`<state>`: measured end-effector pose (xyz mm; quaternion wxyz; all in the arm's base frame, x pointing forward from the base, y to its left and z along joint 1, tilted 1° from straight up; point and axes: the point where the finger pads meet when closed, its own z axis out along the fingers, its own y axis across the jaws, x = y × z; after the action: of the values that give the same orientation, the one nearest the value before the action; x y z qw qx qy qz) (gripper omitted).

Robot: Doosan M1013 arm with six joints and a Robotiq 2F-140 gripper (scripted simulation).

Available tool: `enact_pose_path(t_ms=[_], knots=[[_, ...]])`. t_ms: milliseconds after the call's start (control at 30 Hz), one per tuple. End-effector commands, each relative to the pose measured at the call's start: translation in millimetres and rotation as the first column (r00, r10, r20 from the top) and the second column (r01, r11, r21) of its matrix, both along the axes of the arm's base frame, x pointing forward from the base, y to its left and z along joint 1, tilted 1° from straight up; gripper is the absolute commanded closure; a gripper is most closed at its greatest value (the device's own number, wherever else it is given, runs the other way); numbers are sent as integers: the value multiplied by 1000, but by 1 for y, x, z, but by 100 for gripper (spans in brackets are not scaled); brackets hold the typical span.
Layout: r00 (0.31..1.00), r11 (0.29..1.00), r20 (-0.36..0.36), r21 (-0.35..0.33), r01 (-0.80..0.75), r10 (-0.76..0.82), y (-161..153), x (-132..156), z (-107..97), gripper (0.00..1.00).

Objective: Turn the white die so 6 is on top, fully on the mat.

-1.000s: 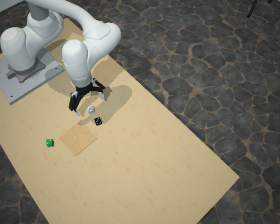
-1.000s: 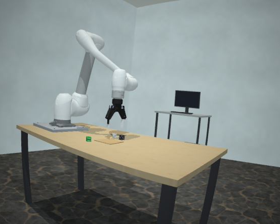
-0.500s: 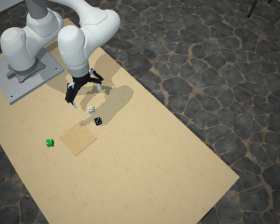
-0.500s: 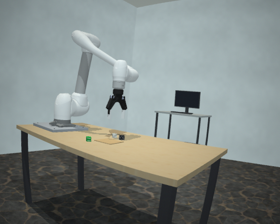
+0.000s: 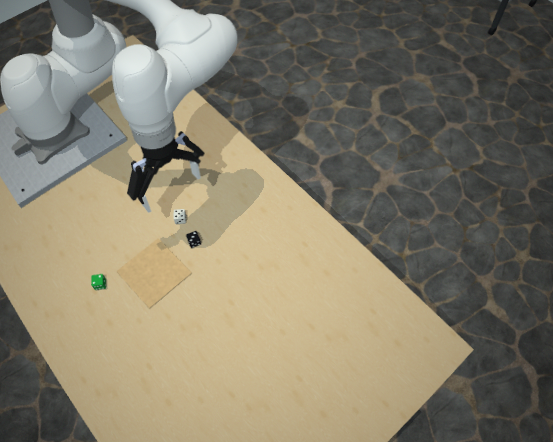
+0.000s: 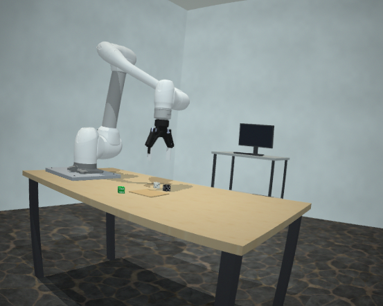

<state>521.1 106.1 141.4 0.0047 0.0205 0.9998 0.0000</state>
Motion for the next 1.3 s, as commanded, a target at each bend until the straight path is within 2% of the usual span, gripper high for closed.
enact_pose_path(t_ms=[0, 67, 167, 400, 1033, 1267], knots=[[998, 998, 0, 1, 61, -61, 1, -1, 0, 0], [979, 979, 0, 2, 204, -204, 2, -3, -1, 0], [953, 953, 0, 3, 302, -302, 3, -5, -2, 0], [828, 828, -2, 6, 561, -561, 5, -9, -4, 0], [816, 816, -2, 6, 578, -578, 5, -10, -4, 0], [869, 869, -1, 5, 494, -494, 5, -9, -5, 0]])
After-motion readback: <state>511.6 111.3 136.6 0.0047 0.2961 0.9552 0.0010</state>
